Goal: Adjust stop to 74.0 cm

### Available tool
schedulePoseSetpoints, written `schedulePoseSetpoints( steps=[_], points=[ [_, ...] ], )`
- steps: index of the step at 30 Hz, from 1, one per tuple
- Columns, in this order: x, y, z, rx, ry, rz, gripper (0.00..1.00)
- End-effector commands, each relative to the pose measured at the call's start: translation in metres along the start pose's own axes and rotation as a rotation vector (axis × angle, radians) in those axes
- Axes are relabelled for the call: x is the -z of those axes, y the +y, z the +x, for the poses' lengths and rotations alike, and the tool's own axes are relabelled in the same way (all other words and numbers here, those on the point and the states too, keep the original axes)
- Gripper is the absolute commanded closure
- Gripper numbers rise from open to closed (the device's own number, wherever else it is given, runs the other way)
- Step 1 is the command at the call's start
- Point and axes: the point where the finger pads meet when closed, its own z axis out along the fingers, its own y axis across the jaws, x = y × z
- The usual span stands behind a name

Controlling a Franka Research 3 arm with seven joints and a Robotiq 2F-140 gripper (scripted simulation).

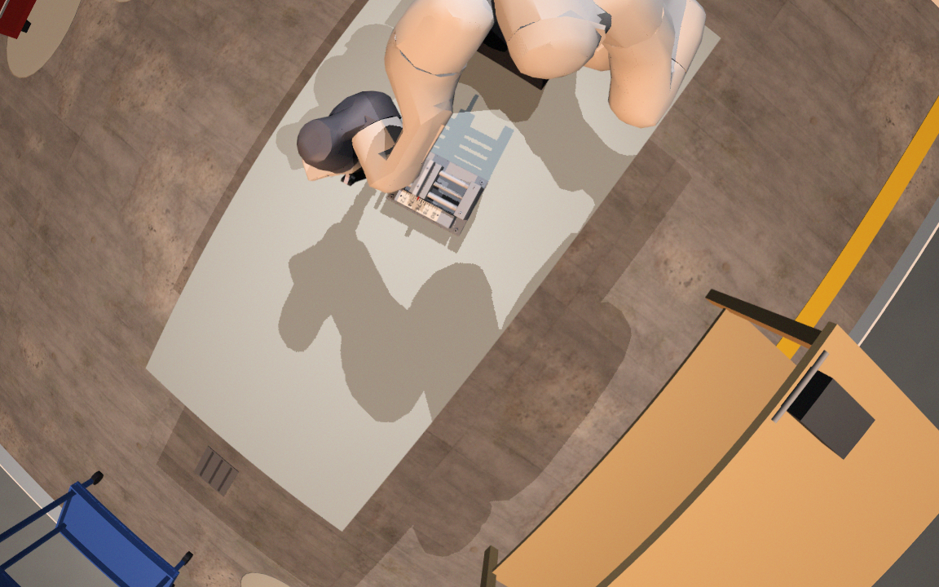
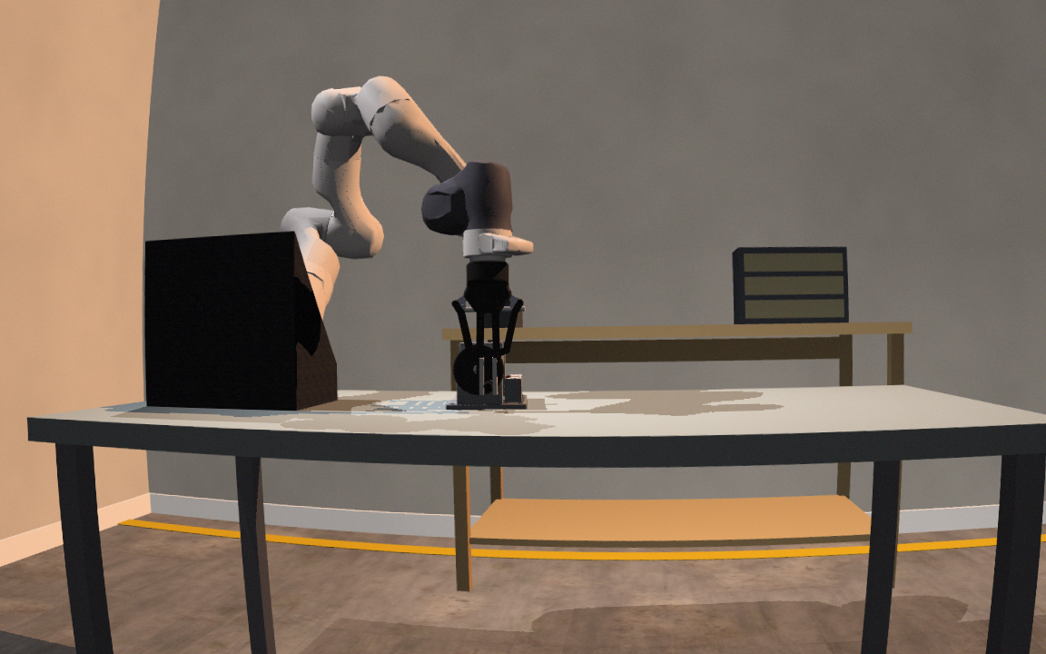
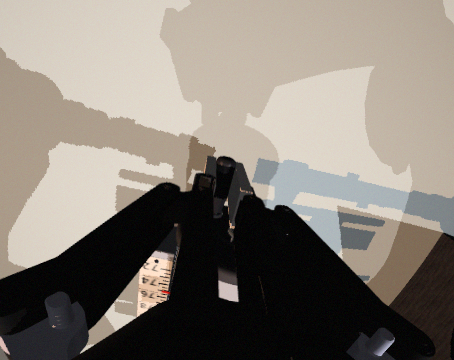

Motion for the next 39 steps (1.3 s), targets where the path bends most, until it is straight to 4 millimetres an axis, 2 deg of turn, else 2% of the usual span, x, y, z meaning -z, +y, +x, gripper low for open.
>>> schedulePoseSetpoints(
  steps=[1,20,39],
  points=[
    [0.006,-0.007,0.0,-0.006,0.001,0.005,0.96],
    [0.025,-0.014,0.0,-0.006,0.001,0.005,0.96],
    [0.033,-0.013,0.0,-0.006,0.001,0.005,0.96]
  ],
)
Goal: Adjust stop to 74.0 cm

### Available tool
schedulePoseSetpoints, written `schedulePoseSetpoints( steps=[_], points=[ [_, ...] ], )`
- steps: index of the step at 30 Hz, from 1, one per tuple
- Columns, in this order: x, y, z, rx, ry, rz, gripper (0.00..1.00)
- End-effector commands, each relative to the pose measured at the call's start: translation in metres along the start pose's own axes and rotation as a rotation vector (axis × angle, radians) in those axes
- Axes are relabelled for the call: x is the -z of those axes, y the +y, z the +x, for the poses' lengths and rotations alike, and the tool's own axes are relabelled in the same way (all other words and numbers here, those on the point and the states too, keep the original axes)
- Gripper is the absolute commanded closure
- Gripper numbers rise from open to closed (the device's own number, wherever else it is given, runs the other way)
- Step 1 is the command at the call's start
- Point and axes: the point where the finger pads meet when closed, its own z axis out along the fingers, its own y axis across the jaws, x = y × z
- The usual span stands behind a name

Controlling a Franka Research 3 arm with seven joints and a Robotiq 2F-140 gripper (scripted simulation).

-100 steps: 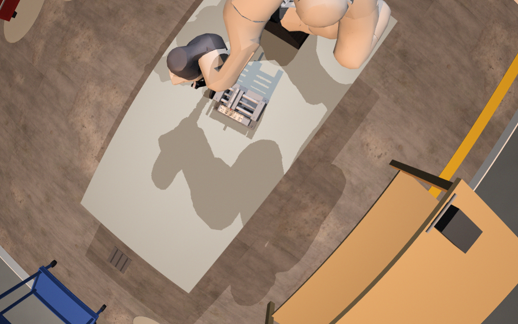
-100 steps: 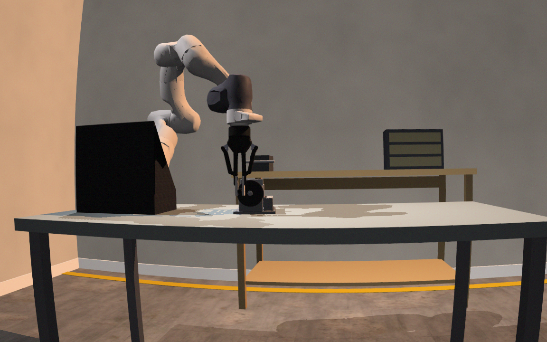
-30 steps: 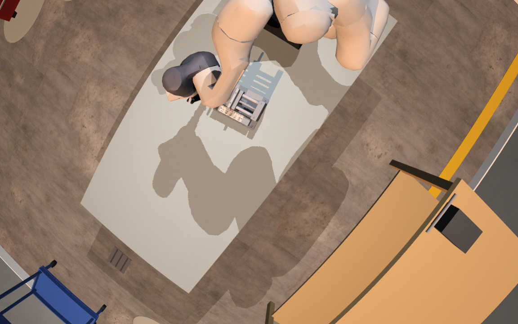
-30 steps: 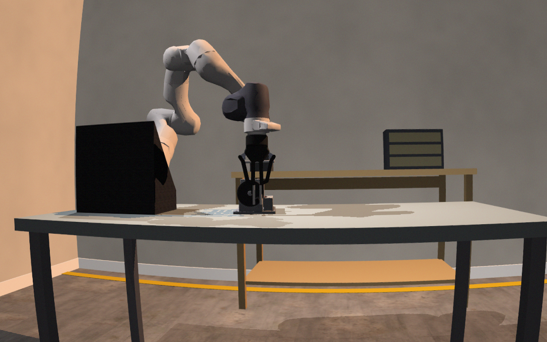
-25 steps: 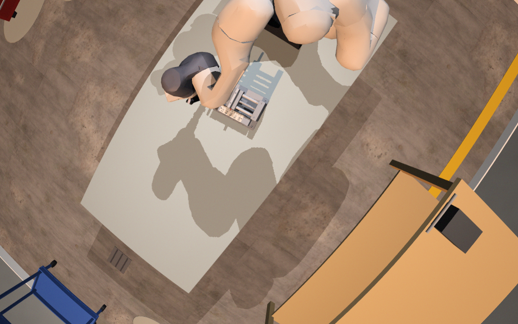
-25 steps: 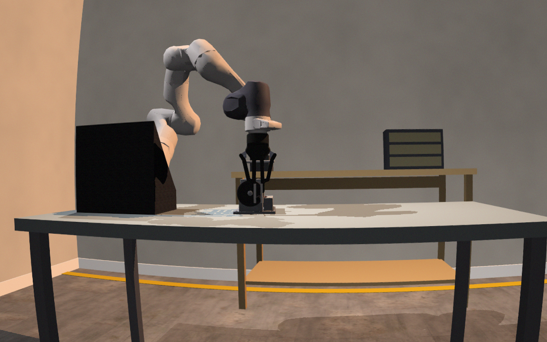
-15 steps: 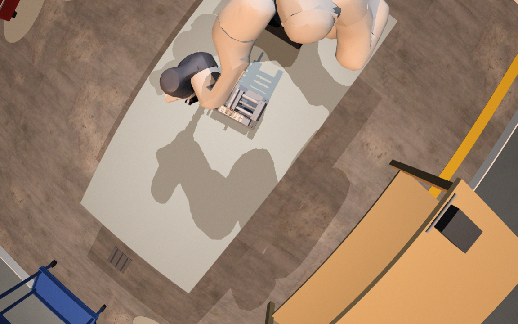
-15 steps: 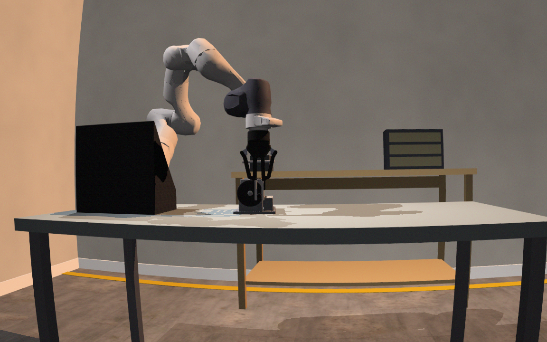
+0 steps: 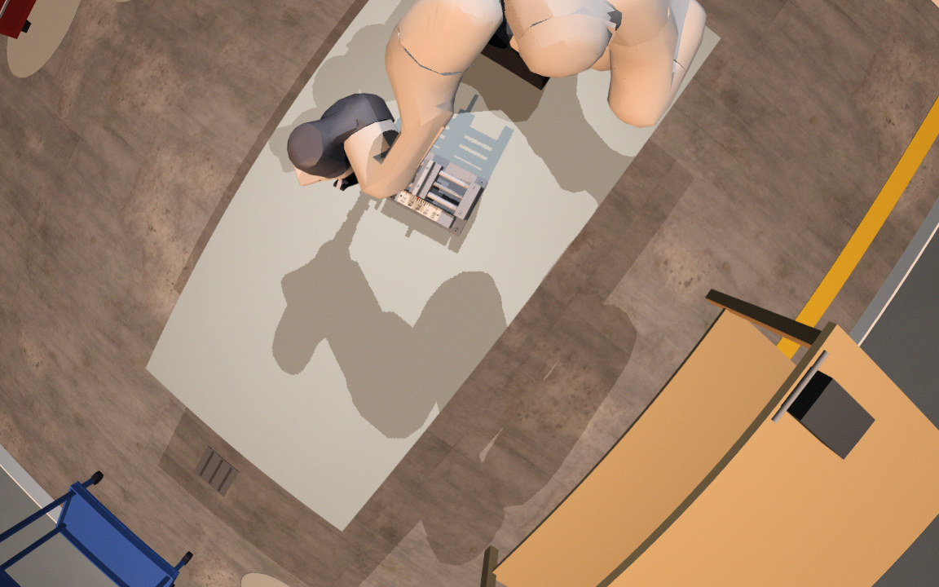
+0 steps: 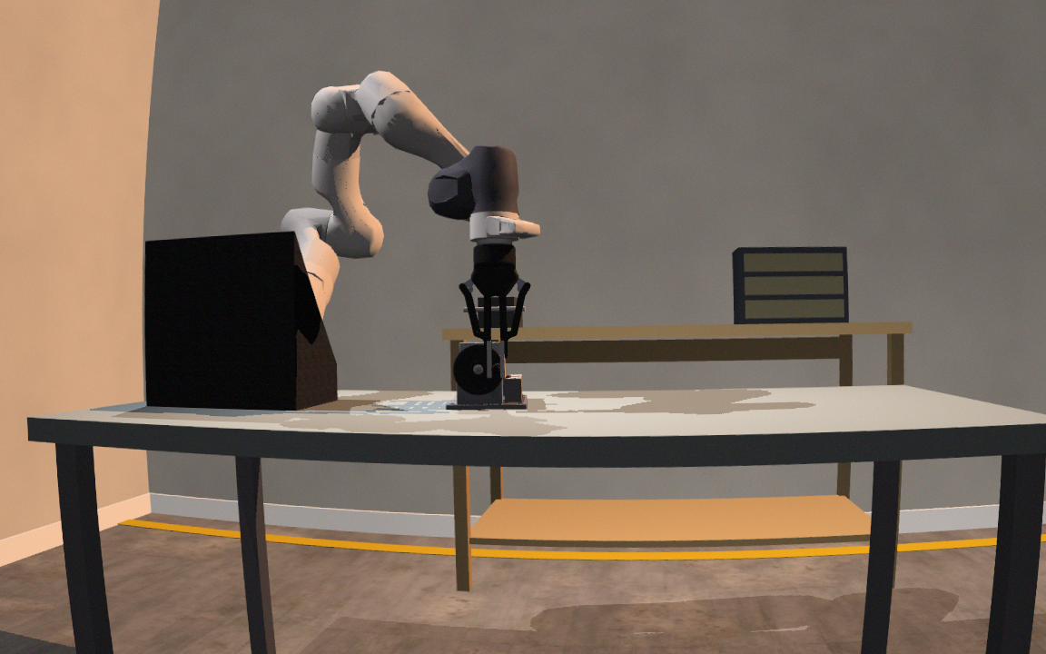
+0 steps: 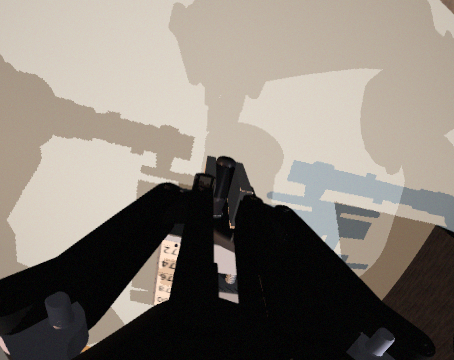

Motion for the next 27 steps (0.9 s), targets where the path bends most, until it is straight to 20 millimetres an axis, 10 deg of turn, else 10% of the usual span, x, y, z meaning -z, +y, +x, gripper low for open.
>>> schedulePoseSetpoints(
  steps=[1,27],
  points=[
    [0.0037,0.0009,0.0,-0.003,-0.003,-0.001,0.96],
    [0.0072,0.0019,0.0,-0.003,-0.003,-0.001,0.96]
  ],
)
